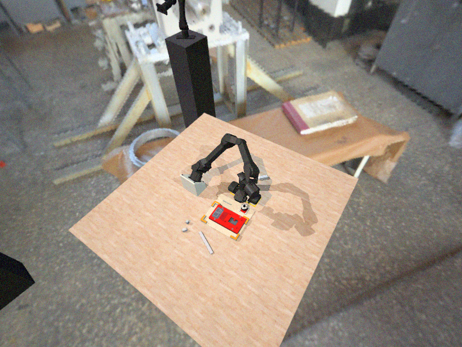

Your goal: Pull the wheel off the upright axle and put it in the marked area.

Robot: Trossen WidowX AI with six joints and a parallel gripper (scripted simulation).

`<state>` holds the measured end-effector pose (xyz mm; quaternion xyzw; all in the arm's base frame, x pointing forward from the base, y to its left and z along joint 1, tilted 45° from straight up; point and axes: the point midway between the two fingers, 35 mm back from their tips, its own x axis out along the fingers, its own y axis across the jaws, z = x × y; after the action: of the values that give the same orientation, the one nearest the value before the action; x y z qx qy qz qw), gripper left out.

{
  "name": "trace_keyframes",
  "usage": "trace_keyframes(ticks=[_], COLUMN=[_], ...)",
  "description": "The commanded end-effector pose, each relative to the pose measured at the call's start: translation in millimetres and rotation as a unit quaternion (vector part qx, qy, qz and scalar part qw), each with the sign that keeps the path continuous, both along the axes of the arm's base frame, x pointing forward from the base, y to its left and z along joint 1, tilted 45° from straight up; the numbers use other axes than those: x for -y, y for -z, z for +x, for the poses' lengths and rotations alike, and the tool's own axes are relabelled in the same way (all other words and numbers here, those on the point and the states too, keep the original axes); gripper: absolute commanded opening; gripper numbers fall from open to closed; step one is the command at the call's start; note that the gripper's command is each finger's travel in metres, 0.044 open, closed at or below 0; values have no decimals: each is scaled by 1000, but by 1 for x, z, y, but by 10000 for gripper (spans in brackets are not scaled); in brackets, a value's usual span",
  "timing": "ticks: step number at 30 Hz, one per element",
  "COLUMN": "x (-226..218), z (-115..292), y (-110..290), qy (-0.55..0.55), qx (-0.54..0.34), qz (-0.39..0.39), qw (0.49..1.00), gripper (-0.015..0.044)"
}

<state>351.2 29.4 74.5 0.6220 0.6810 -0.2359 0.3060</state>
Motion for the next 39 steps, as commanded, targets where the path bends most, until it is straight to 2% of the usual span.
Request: trace_keyframes(ticks=[1,14,23,25,37,39], x=[-2,-51,-55,-54,-54,-54], z=[2,-2,-3,-1,-1,-1], y=[3,50,54,52,52,52], qy=[-1,-1,-1,-2,-2,-2], qx=[-6,-5,-5,1,1,1], qz=[3,4,4,2,2,2], qw=[1000,1000,1000,1000,1000,1000], gripper=[300,300,300,247,168,115])
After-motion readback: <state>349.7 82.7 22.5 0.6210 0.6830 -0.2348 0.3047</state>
